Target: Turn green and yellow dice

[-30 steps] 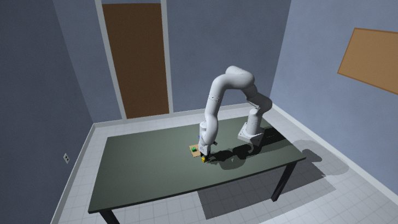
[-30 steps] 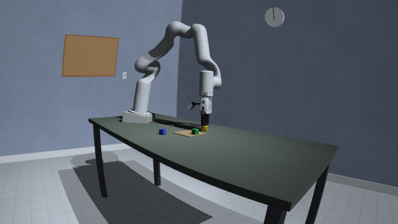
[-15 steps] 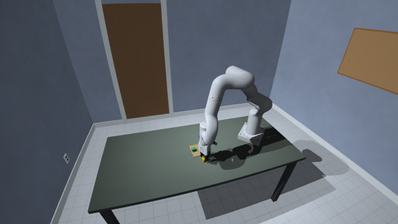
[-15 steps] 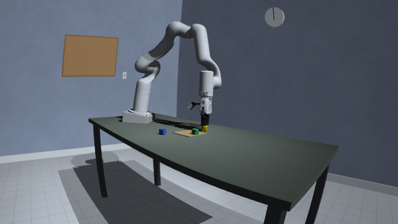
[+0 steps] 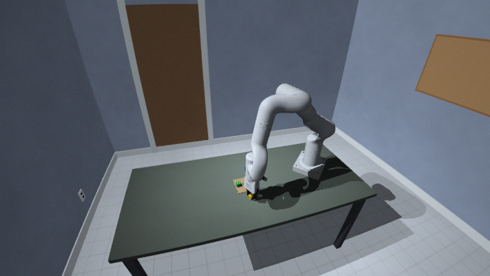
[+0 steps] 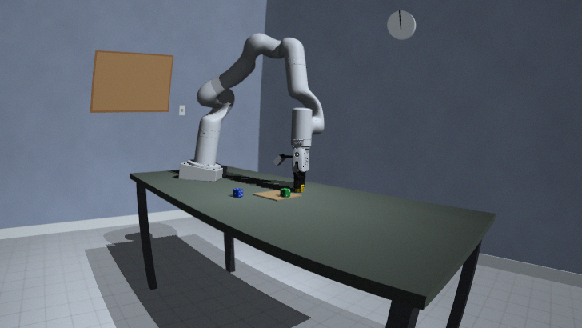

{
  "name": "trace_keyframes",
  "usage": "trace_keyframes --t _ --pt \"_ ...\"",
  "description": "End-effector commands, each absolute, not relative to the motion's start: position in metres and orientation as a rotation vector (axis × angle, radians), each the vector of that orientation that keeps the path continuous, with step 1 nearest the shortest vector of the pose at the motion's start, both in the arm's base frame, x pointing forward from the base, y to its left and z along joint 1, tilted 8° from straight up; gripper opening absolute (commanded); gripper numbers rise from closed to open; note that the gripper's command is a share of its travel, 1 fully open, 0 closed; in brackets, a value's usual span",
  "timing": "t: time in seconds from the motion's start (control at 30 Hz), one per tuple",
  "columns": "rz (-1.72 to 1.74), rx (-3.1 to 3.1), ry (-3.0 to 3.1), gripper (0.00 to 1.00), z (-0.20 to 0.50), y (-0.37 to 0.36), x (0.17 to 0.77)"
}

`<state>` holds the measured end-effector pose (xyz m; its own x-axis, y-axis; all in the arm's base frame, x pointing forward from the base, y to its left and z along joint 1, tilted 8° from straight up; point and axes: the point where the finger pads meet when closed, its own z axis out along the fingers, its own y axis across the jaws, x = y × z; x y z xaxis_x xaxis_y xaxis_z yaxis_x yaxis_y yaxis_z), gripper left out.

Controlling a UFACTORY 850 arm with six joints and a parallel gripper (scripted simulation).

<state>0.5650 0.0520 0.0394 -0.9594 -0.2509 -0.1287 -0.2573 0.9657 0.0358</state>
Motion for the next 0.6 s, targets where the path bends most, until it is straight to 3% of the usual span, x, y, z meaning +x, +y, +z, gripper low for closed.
trace_keyframes --t 0.0,0.57 --pt "0.08 -0.388 2.99 0.47 0.0319 0.0527 0.567" --pt "0.08 -0.388 2.99 0.47 0.0257 0.0531 0.5678"
